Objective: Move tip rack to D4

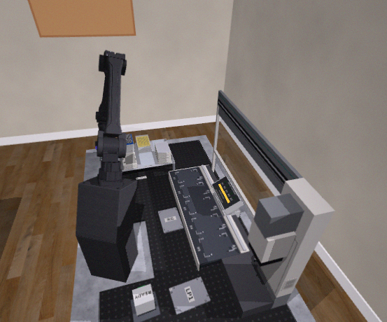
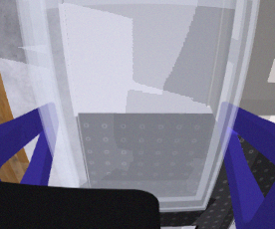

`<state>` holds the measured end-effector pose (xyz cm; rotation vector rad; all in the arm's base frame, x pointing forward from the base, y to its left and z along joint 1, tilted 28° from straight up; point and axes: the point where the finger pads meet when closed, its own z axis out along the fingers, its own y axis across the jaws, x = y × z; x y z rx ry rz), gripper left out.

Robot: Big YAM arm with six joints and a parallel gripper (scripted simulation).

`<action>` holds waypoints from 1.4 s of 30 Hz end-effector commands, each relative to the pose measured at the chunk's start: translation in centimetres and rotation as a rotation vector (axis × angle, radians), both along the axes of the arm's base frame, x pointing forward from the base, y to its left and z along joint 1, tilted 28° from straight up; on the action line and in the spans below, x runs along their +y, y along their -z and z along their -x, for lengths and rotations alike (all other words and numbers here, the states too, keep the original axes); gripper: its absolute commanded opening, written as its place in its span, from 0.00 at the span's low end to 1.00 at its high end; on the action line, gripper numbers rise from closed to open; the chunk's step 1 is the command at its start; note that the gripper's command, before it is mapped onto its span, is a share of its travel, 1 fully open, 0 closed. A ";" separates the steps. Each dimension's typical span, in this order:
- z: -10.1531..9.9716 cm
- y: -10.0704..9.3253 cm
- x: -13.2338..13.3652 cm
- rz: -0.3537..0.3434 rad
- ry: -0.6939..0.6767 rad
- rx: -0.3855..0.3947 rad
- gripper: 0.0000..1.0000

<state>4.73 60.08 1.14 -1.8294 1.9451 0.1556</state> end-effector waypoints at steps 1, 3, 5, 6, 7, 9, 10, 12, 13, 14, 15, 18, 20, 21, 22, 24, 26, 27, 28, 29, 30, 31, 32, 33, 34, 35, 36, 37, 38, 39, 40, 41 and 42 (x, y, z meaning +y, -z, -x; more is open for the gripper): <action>-1.0 -1.5 2.3 -0.058 0.004 -0.002 0.00; -1.0 -1.3 2.4 -0.058 0.004 -0.002 0.00; -1.0 -2.6 1.7 -0.075 0.008 -0.001 0.00; -1.1 -1.5 1.6 -0.058 0.006 -0.002 0.00; -1.1 -0.4 2.1 -0.047 0.004 -0.002 0.00; -1.2 -0.4 2.6 -0.054 0.003 -0.002 0.00; -1.2 0.0 2.4 -0.050 0.004 -0.002 0.00; -1.3 0.4 2.3 -0.045 0.004 -0.002 0.00; -1.4 0.3 2.7 -0.051 0.003 -0.002 0.00; -1.4 0.3 3.0 -0.056 0.003 -0.003 0.00; -1.5 0.1 3.1 -0.062 0.003 -0.003 0.00; -1.6 0.0 3.5 -0.071 0.004 -0.003 0.00; -1.7 1.0 3.3 -0.056 0.004 -0.002 0.00; -1.7 1.0 3.3 -0.056 0.004 -0.002 0.00; -1.7 -0.5 3.4 -0.081 0.007 -0.002 0.00; -1.8 1.8 3.2 -0.048 0.004 -0.003 0.00; -1.9 2.1 3.3 -0.049 0.003 -0.002 0.00; -1.9 2.4 3.2 -0.045 0.004 -0.002 0.00; -1.9 2.6 3.2 -0.044 0.004 -0.002 0.00; -2.0 2.6 3.5 -0.048 0.004 -0.002 0.00; -2.0 2.4 3.8 -0.055 0.004 -0.003 0.00; -2.1 2.6 3.9 -0.054 0.003 -0.003 0.00; -2.1 2.3 4.1 -0.061 0.003 -0.003 0.00; -2.2 1.5 4.3 -0.076 0.004 -0.004 0.00; -2.3 1.4 4.5 -0.080 0.004 -0.004 0.00; -2.3 2.3 4.4 -0.068 0.004 -0.003 0.00; -2.3 3.3 4.3 -0.054 0.004 -0.003 0.00; -2.3 3.3 4.3 -0.054 0.004 -0.003 0.00; -2.3 3.3 4.3 -0.054 0.004 -0.003 0.00; -2.4 1.8 4.6 -0.079 0.007 -0.002 0.00; -2.4 3.3 4.1 -0.056 0.006 -0.002 0.00; -2.5 4.0 4.2 -0.049 0.004 -0.003 0.00; -2.5 4.0 4.5 -0.053 0.003 -0.003 0.00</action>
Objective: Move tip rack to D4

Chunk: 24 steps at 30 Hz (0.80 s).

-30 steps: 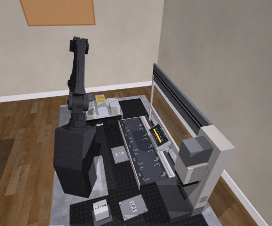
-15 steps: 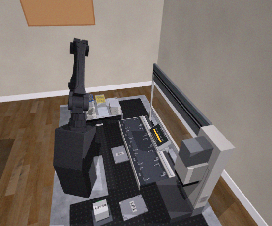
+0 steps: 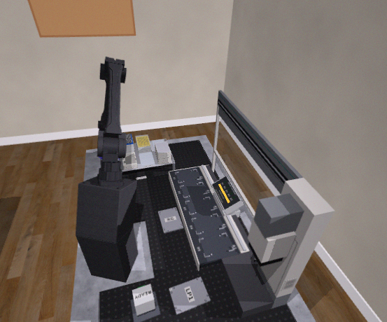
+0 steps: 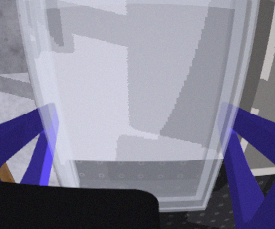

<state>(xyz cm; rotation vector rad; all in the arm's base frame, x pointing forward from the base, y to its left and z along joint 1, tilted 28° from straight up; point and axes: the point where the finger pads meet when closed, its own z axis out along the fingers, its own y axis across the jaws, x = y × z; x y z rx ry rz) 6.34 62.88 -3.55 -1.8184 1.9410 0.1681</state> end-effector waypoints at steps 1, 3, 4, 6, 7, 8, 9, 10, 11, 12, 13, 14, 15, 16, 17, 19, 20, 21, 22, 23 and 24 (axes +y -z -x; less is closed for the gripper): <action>-0.9 -0.5 1.6 -0.036 0.002 -0.003 0.00; -1.0 0.2 1.3 -0.028 0.002 -0.002 0.00; -1.0 0.2 1.5 -0.030 0.002 -0.003 0.00; -1.1 0.2 2.0 -0.039 0.001 -0.003 0.00; -1.2 0.0 2.2 -0.044 0.002 -0.003 0.00; -1.3 -0.7 2.5 -0.058 0.002 -0.004 0.00; -1.3 -0.9 2.6 -0.063 0.002 -0.004 0.00; -1.4 -0.2 2.6 -0.053 0.002 -0.004 0.00; -1.4 0.8 2.4 -0.040 0.002 -0.003 0.00; -1.4 0.8 2.4 -0.040 0.002 -0.003 0.00; -1.4 0.8 2.4 -0.040 0.002 -0.003 0.00; -1.4 -1.5 2.7 -0.075 0.007 -0.003 0.00; -1.2 -1.1 2.2 -0.064 0.005 -0.002 0.00; -1.1 -1.2 2.2 -0.064 0.004 -0.002 0.00; -1.0 -1.1 2.2 -0.064 0.003 -0.002 0.00; -1.0 -1.1 2.1 -0.063 0.003 -0.002 0.00; -0.9 -0.8 2.0 -0.059 0.003 -0.001 0.00; -0.9 -0.5 1.9 -0.054 0.002 -0.001 0.00; -0.8 -0.4 1.8 -0.051 0.002 -0.001 0.00; -0.8 -0.4 1.8 -0.051 0.002 -0.001 0.00; -0.4 0.3 1.8 -0.036 -0.003 -0.001 0.00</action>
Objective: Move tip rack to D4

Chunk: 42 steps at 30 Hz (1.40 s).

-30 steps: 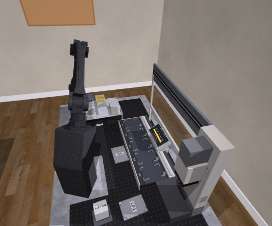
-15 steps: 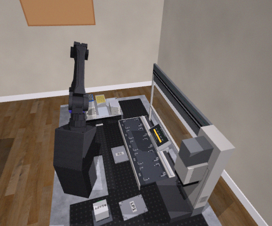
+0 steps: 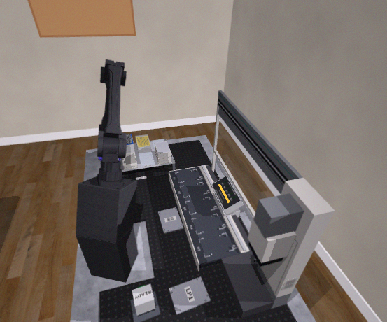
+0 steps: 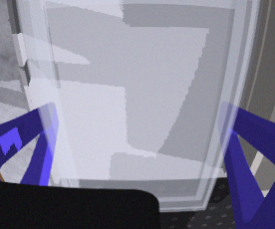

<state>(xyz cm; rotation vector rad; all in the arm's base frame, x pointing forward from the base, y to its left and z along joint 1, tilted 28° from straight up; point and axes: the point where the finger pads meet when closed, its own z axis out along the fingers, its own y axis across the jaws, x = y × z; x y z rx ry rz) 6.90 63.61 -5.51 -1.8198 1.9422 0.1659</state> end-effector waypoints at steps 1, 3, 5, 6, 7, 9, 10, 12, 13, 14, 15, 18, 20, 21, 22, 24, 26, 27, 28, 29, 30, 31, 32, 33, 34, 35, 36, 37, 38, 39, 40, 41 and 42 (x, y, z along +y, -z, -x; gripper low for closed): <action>0.2 -1.7 1.1 -0.038 -0.004 -0.001 0.00; 0.2 -1.7 1.1 -0.038 -0.004 -0.001 0.00; 0.2 -1.7 1.1 -0.038 -0.004 -0.001 0.00; 0.2 -1.7 1.1 -0.038 -0.004 -0.001 0.00; 0.2 -1.7 1.1 -0.038 -0.004 -0.001 0.00; 0.2 -1.7 1.1 -0.038 -0.004 -0.001 0.00; 0.2 -1.7 1.1 -0.038 -0.004 -0.001 0.00; 0.2 -1.6 1.1 -0.038 -0.004 -0.001 0.00; 0.2 -1.6 1.1 -0.038 -0.004 -0.001 0.00; 0.2 -1.6 1.1 -0.038 -0.004 -0.001 0.00; 0.2 -1.6 1.0 -0.038 -0.004 -0.001 0.00; 0.3 -1.6 1.0 -0.038 -0.004 -0.001 0.00; 0.3 -1.6 1.0 -0.038 -0.004 -0.001 0.00; 0.3 -1.6 1.0 -0.038 -0.004 -0.001 0.00; 0.3 -1.6 1.0 -0.038 -0.004 -0.001 0.00; 0.3 -1.6 1.0 -0.038 -0.004 -0.001 0.00; 0.3 -1.6 1.0 -0.038 -0.004 -0.001 0.00; 0.3 -1.6 1.0 -0.038 -0.004 -0.001 0.00; 0.6 -2.1 0.8 -0.052 -0.002 0.002 0.00; 0.6 -1.7 0.8 -0.047 -0.002 0.002 0.00; 0.6 -1.5 0.9 -0.046 -0.002 0.002 0.00; 0.5 -1.5 1.3 -0.050 -0.002 0.002 0.00; 0.5 -1.4 1.5 -0.052 -0.002 0.002 0.00; 0.5 -1.5 1.7 -0.054 -0.002 0.002 0.00; 0.5 -1.1 1.7 -0.049 -0.001 0.002 0.00; 0.4 -0.8 1.7 -0.046 -0.001 0.002 0.00; 0.4 -0.7 1.6 -0.044 -0.001 0.002 0.00; 0.4 -0.9 1.5 -0.045 -0.001 0.002 0.00; 0.3 -1.1 1.5 -0.049 -0.001 0.001 0.00; 0.3 -1.1 1.5 -0.049 -0.001 0.001 0.00; 0.3 -1.1 1.5 -0.049 -0.001 0.001 0.00; 0.3 -1.9 1.8 -0.063 -0.001 0.001 0.00; 0.2 -1.7 1.9 -0.060 -0.001 0.001 0.00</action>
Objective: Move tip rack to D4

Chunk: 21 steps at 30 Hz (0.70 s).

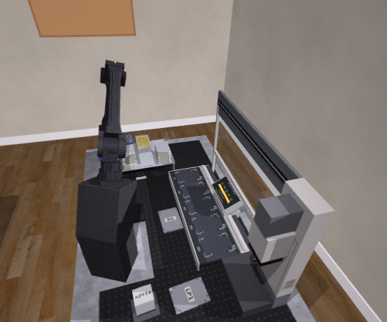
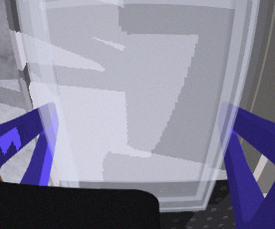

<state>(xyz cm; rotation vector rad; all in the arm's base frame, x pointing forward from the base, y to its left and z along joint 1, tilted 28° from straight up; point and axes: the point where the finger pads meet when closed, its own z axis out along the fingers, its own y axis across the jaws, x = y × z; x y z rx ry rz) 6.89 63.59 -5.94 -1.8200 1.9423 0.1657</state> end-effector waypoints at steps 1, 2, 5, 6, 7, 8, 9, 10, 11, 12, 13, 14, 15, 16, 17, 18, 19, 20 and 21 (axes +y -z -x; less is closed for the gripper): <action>0.2 -1.8 1.9 -0.057 0.000 0.001 0.00; 0.2 -1.4 1.9 -0.051 0.000 0.001 0.00; 0.0 -1.0 1.5 -0.043 0.000 0.001 0.00; 0.0 -1.2 1.6 -0.045 0.001 0.000 0.00; -0.1 -1.2 1.7 -0.047 0.001 0.000 0.00; -0.1 -1.4 1.8 -0.051 0.001 0.000 0.00; -0.2 -1.4 1.9 -0.053 0.002 0.000 0.00; -0.3 -1.3 2.0 -0.053 0.002 -0.001 0.00; -0.3 -1.3 2.1 -0.053 0.002 -0.001 0.00; -0.4 -1.2 2.0 -0.050 0.002 -0.001 0.00; -0.5 -1.1 1.8 -0.048 0.003 -0.001 0.00; -0.5 -1.1 1.8 -0.048 0.003 -0.001 0.00; -0.5 -1.1 1.8 -0.048 0.003 -0.001 0.00; -0.5 -1.2 1.8 -0.049 0.003 -0.001 0.00; -0.6 -0.9 1.8 -0.046 0.003 -0.002 0.00; -0.7 -0.7 1.8 -0.043 0.004 -0.002 0.00; -0.8 -0.6 1.8 -0.042 0.004 -0.002 0.00; -0.8 -0.6 1.8 -0.043 0.004 -0.002 0.00; -0.9 -0.9 1.8 -0.047 0.005 -0.003 0.00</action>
